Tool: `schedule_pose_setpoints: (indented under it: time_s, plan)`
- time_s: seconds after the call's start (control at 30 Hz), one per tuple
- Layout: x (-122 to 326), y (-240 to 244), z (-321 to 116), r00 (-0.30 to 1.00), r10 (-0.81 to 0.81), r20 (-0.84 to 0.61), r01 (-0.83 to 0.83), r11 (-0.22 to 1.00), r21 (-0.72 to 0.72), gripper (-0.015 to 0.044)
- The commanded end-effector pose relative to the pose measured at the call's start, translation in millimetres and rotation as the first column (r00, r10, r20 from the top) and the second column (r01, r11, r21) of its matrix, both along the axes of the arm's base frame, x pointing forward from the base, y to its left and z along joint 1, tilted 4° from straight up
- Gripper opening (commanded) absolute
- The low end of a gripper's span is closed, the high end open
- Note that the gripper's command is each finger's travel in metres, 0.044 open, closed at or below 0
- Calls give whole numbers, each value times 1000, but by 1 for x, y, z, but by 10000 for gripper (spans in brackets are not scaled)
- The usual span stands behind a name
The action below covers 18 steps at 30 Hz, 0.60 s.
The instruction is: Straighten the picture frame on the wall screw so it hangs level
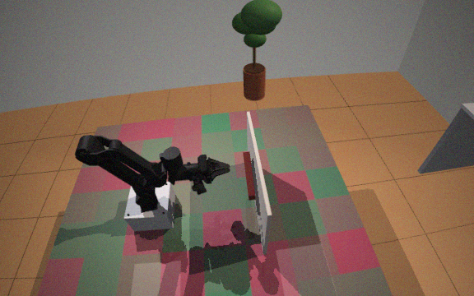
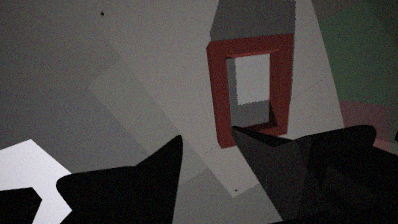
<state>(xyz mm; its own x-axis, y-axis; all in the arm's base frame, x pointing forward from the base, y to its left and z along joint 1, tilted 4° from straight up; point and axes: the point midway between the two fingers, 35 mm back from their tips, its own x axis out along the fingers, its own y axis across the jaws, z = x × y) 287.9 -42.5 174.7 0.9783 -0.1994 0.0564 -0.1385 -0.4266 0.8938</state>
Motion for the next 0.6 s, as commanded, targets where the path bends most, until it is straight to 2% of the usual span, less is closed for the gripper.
schedule_pose_setpoints:
  time_s: [0.0, 0.27, 0.57]
  plan:
    - [16, -2, -9, 1000, 4, 4, -5, 1000, 3, 260]
    - [33, -7, -37, 1000, 5, -2, -4, 1000, 4, 260]
    - [33, -7, -37, 1000, 5, -3, -4, 1000, 4, 260]
